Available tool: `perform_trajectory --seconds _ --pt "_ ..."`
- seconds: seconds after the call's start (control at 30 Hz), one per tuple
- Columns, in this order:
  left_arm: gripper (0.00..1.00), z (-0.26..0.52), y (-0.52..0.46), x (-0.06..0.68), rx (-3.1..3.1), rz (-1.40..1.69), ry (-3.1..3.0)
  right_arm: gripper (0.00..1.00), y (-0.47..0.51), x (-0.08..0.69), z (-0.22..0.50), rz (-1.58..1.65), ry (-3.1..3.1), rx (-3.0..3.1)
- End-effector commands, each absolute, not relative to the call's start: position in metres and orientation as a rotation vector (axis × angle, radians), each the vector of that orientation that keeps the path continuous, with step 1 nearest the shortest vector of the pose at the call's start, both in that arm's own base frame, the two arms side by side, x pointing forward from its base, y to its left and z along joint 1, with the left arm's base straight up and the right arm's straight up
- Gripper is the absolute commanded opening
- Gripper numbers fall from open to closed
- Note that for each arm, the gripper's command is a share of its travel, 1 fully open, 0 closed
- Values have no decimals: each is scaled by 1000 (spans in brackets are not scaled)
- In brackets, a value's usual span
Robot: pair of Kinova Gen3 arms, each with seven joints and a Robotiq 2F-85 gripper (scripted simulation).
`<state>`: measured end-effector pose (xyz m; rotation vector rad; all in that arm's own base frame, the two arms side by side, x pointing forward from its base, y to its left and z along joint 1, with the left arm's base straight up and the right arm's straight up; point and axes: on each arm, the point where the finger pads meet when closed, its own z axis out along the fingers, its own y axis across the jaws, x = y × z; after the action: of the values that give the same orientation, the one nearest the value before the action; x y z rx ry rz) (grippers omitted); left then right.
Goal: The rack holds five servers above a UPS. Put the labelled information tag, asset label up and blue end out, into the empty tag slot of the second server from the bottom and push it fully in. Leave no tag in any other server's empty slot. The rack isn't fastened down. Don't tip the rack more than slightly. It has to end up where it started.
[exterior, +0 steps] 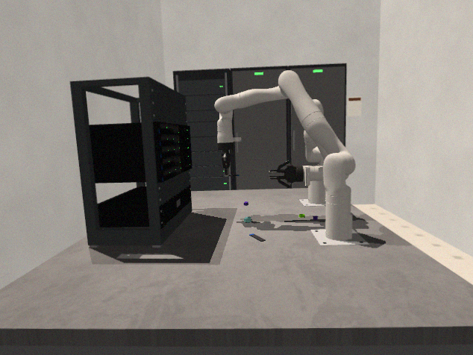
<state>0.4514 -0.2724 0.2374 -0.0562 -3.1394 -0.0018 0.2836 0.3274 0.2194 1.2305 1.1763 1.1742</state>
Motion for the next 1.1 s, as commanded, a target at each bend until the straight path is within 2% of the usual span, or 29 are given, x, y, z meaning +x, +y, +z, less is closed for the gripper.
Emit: perform_trajectory --seconds 0.0,1.07 --pt "192 238 -272 452 -56 0 -3141 263 328 288 220 1175 1176 1231" --pt "192 238 -272 452 -56 0 -3141 263 324 367 219 1176 1176 1232"
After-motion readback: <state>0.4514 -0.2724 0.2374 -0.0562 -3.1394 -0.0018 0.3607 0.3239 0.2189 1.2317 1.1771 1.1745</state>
